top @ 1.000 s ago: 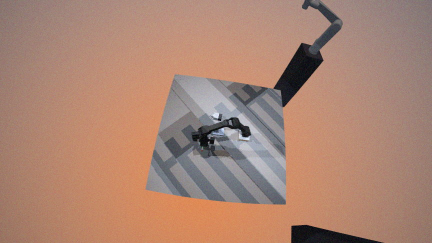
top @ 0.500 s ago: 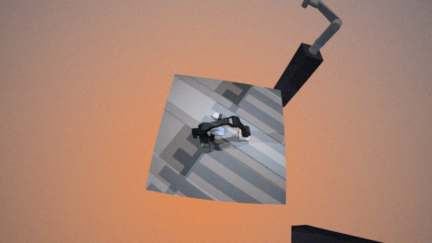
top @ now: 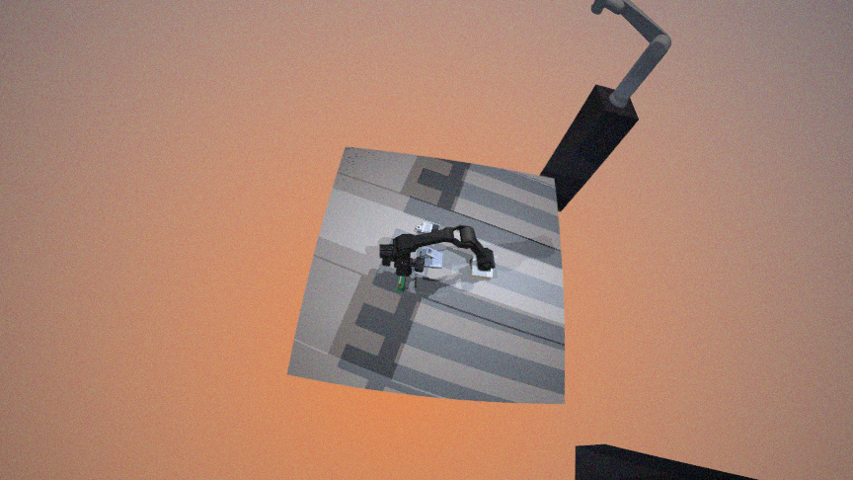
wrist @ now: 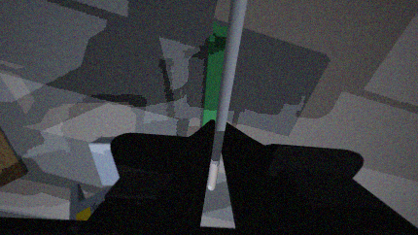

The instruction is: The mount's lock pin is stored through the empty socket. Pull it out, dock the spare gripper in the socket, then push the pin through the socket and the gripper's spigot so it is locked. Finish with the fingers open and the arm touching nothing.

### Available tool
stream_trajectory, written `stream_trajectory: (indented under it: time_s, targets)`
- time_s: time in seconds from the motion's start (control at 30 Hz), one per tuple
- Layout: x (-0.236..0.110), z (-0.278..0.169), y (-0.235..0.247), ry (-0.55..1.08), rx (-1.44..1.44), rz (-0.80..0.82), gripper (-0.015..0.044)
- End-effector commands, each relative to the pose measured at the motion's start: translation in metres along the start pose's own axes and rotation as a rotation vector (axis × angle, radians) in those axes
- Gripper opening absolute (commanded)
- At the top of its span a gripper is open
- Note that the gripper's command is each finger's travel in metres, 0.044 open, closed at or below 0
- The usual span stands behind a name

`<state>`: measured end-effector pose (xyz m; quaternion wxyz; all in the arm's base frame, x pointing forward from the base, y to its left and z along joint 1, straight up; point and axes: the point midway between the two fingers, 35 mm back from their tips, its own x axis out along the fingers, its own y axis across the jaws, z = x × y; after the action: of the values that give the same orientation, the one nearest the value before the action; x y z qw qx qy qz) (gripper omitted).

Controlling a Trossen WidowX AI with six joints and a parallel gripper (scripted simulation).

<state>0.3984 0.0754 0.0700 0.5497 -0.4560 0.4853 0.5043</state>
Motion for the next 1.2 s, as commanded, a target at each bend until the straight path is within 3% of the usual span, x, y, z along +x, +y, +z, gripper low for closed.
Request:
stream_trajectory:
  time_s: [0.0, 1.17]
  targets:
    - [0.006, -0.002, 0.001, 0.001, -0.005, 0.002, 0.0000]
    - [0.039, -0.006, 0.001, -0.002, -0.006, -0.008, 0.0000]
